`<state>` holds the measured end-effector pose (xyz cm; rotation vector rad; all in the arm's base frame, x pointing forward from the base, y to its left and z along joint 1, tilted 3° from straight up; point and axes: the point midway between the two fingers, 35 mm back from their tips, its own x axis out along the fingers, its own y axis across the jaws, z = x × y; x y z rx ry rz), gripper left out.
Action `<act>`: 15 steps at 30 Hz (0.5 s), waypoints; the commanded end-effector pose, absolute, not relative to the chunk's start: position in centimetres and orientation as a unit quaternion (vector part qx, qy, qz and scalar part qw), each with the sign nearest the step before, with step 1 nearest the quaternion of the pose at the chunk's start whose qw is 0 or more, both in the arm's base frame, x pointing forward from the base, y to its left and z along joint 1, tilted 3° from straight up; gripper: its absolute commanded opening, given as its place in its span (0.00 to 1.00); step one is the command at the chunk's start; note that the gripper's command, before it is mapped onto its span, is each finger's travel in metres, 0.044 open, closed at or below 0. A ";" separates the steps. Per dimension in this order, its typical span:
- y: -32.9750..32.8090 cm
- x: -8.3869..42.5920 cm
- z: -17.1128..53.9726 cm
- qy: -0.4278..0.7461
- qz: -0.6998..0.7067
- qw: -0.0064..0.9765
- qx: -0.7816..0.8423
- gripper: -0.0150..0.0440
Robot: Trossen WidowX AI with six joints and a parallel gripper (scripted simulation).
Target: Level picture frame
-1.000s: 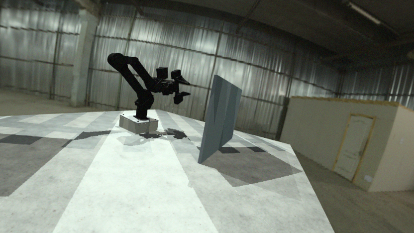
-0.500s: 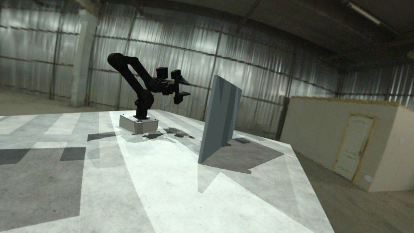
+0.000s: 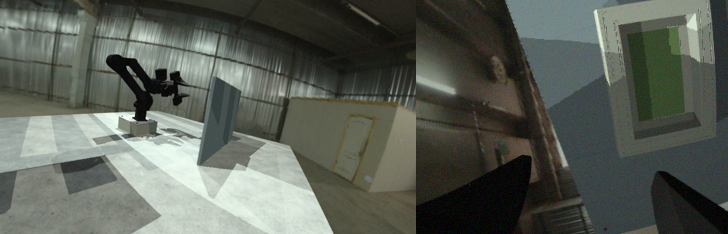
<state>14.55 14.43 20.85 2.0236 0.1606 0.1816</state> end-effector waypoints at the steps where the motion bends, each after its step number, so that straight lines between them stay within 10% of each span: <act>1: 14.4 14.6 20.8 0.066 0.075 0.527 0.844 0.69; 15: 16.8 18.4 19.6 0.051 0.090 0.609 0.786 0.69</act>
